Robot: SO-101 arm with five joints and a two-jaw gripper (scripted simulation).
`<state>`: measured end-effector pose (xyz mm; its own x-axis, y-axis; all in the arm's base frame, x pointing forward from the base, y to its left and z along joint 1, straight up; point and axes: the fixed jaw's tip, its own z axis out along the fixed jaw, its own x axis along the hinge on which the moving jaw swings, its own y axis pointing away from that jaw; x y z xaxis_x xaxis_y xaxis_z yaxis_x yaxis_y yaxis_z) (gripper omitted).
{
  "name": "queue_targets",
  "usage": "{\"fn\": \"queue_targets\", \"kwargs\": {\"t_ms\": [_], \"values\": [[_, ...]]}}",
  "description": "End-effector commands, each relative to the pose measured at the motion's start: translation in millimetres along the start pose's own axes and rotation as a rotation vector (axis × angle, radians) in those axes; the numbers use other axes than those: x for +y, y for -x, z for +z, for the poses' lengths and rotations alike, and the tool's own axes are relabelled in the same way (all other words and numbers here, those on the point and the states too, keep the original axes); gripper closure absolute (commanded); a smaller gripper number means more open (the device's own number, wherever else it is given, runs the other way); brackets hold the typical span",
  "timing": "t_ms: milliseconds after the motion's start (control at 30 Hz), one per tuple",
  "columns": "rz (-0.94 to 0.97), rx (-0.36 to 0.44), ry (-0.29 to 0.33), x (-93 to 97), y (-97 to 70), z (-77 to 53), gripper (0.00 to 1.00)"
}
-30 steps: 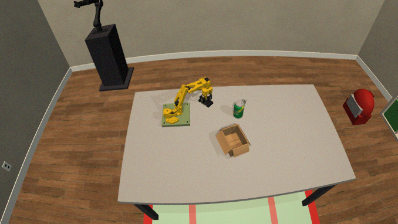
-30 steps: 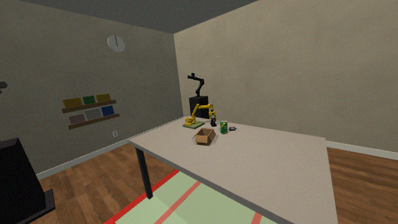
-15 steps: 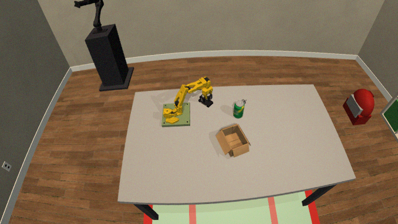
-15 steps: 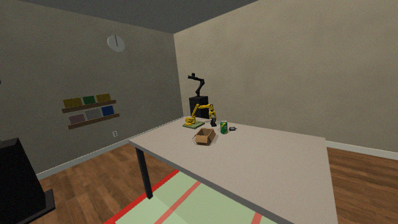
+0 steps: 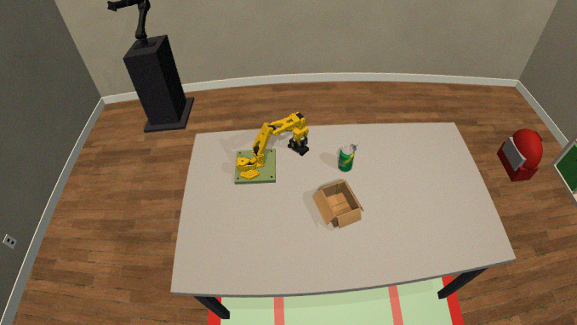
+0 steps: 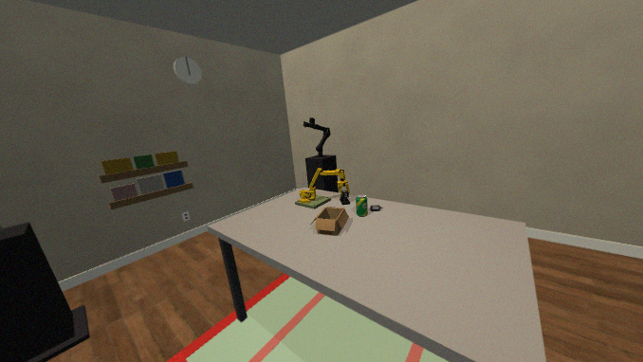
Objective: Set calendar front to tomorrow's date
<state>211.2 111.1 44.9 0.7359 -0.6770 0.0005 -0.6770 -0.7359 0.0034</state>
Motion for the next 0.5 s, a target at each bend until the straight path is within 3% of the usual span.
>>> {"fn": "queue_targets", "kwargs": {"t_ms": [0,467], "values": [[0.001,-0.002,0.002,1.9,-1.7,2.0,1.0],[0.001,-0.002,0.002,2.7,-1.4,6.8,1.0]]}}
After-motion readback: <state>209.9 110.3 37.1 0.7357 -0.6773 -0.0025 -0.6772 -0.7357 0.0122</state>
